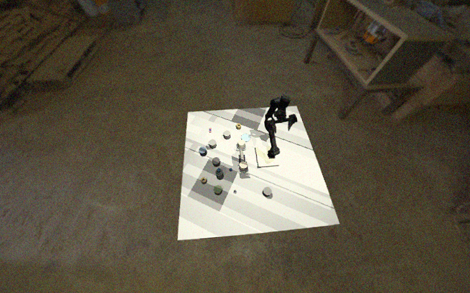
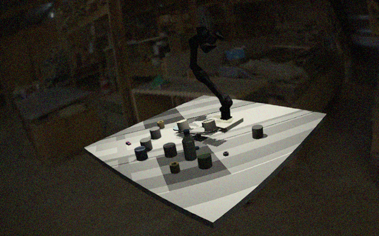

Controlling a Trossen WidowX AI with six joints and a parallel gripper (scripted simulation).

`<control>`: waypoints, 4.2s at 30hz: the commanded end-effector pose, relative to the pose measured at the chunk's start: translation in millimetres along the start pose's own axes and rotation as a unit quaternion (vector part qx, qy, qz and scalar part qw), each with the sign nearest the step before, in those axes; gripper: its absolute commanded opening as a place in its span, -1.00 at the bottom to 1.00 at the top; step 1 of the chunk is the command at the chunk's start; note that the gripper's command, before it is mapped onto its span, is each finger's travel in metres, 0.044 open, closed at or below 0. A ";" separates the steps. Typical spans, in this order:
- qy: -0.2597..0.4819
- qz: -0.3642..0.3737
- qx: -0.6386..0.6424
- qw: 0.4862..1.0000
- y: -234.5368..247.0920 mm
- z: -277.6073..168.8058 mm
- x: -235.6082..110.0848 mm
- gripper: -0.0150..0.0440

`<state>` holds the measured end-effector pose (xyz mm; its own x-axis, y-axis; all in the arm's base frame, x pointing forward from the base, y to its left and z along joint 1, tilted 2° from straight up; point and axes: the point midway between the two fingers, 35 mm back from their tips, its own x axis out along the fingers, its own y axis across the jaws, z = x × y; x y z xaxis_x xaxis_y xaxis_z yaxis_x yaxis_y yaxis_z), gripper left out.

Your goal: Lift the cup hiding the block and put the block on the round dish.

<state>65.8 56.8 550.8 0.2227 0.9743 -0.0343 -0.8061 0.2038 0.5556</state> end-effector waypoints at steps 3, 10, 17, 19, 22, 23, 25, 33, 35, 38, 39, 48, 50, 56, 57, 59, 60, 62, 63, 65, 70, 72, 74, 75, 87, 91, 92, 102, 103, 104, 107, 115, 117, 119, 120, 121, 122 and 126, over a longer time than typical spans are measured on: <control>-0.006 -0.022 0.006 1.000 -3.5 -2.1 1.6 1.00; -0.018 -0.099 -0.014 0.995 -14.1 -16.7 9.8 1.00; -0.017 -0.202 -0.055 0.978 -36.5 -41.0 24.3 1.00; -0.014 -0.233 -0.064 0.970 -45.4 -48.1 28.3 1.00; -0.009 -0.280 -0.074 0.957 -61.4 -59.1 33.7 1.00; -0.006 -0.295 -0.077 0.952 -67.4 -62.8 35.3 1.00; -0.001 -0.326 -0.080 0.942 -80.0 -70.4 37.8 1.00; 0.028 -0.445 -0.074 0.892 -138.7 -102.8 38.7 1.00; 0.036 -0.473 -0.067 0.878 -155.0 -112.0 36.1 1.00; 0.048 -0.512 -0.053 0.856 -179.5 -126.7 30.0 1.00; 0.052 -0.524 -0.047 0.849 -187.7 -131.9 27.4 1.00; 0.082 -0.620 0.026 0.780 -256.0 -187.1 -7.1 1.00; 0.087 -0.635 0.044 0.766 -267.6 -199.9 -15.5 1.00; 0.090 -0.640 0.049 0.762 -271.8 -204.3 -18.6 1.00; 0.098 -0.640 0.045 0.761 -272.9 -203.7 -19.0 1.00; 0.126 -0.641 0.031 0.757 -277.2 -201.5 -20.1 1.00; 0.141 -0.640 0.023 0.755 -279.5 -200.3 -20.9 1.00; 0.172 -0.638 0.009 0.750 -284.5 -198.0 -22.4 1.00; 0.187 -0.637 0.002 0.748 -287.0 -196.9 -23.2 1.00; 0.217 -0.632 -0.012 0.744 -292.2 -194.8 -25.0 1.00; 0.292 -0.614 -0.045 0.732 -306.4 -190.1 -30.4 1.00; 0.321 -0.603 -0.057 0.728 -312.3 -188.5 -32.9 1.00; 0.350 -0.591 -0.069 0.723 -318.5 -187.1 -35.6 1.00; 0.364 -0.585 -0.075 0.721 -321.6 -186.5 -37.0 1.00; 0.520 -0.473 -0.143 0.697 -363.9 -184.1 -60.2 1.00; 0.561 -0.425 -0.164 0.691 -378.6 -185.9 -69.7 1.00; 0.571 -0.412 -0.170 0.690 -382.3 -186.5 -72.2 1.00; 0.643 -0.273 -0.223 0.680 -419.3 -198.5 -100.1 1.00; 0.648 -0.259 -0.229 0.679 -423.0 -200.3 -103.1 1.00; 0.652 -0.244 -0.234 0.678 -426.6 -202.1 -106.2 1.00; 0.663 -0.199 -0.252 0.677 -437.3 -208.4 -115.6 1.00; 0.670 -0.147 -0.272 0.675 -449.2 -216.7 -126.8 1.00; 0.670 -0.147 -0.272 0.675 -449.2 -216.7 -126.8 1.00; 0.670 -0.147 -0.272 0.675 -451.1 -219.4 -126.6 1.00; 0.670 -0.147 -0.272 0.675 -453.5 -222.9 -126.3 1.00; 0.670 -0.147 -0.272 0.675 -455.8 -226.3 -126.1 1.00; 0.670 -0.147 -0.272 0.675 -457.2 -228.4 -125.9 1.00; 0.670 -0.147 -0.273 0.675 -459.2 -231.0 -125.8 1.00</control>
<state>280.6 -137.4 111.8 0.0118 0.0199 -0.9997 -0.9980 0.0619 -0.0106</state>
